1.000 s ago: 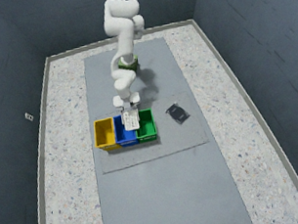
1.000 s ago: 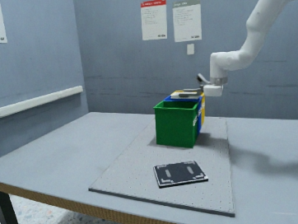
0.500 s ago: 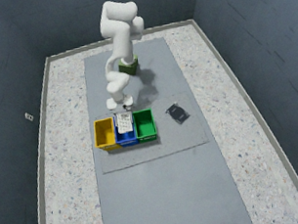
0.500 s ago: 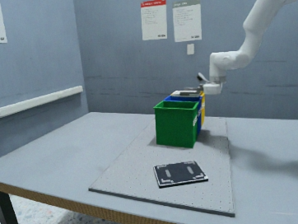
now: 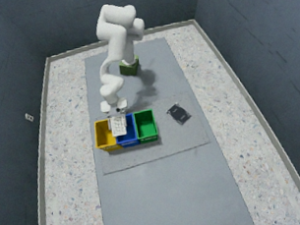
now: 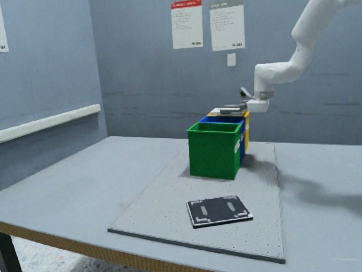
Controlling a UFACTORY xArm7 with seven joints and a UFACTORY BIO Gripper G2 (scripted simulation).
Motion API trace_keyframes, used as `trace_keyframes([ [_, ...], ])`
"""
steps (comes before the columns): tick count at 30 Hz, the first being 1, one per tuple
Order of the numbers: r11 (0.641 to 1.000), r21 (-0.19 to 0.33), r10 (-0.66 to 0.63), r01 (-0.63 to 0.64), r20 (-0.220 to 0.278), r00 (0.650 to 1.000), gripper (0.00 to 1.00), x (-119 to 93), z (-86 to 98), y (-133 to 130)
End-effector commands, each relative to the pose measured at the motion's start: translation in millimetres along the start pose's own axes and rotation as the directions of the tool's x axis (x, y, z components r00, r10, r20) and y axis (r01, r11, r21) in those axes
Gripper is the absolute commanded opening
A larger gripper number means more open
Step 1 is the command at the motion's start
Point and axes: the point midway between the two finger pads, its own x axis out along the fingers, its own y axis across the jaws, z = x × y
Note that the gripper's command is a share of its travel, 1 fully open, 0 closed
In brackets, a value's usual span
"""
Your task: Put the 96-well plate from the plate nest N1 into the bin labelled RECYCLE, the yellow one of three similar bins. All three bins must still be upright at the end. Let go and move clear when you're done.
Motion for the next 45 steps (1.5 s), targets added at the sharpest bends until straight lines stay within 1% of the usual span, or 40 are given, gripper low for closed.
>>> trace_keyframes([
  [1, 1.000, -0.001, 0.001, -0.001, 0.004, 1.000, 0.00, 3, 1.9, -11],
  [13, 1.000, -0.001, 0.001, -0.001, 0.004, 1.000, 0.00, 9, 1.3, -50],
  [15, 1.000, -0.001, 0.001, -0.001, 0.004, 1.000, 0.00, 9, 1.3, -50],
  [30, 1.000, -0.001, 0.001, -0.001, 0.004, 1.000, 0.00, 16, 0.5, -100],
  [45, 1.000, -0.001, 0.001, -0.001, 0.004, 1.000, 0.00, 16, 0.5, -101],
])
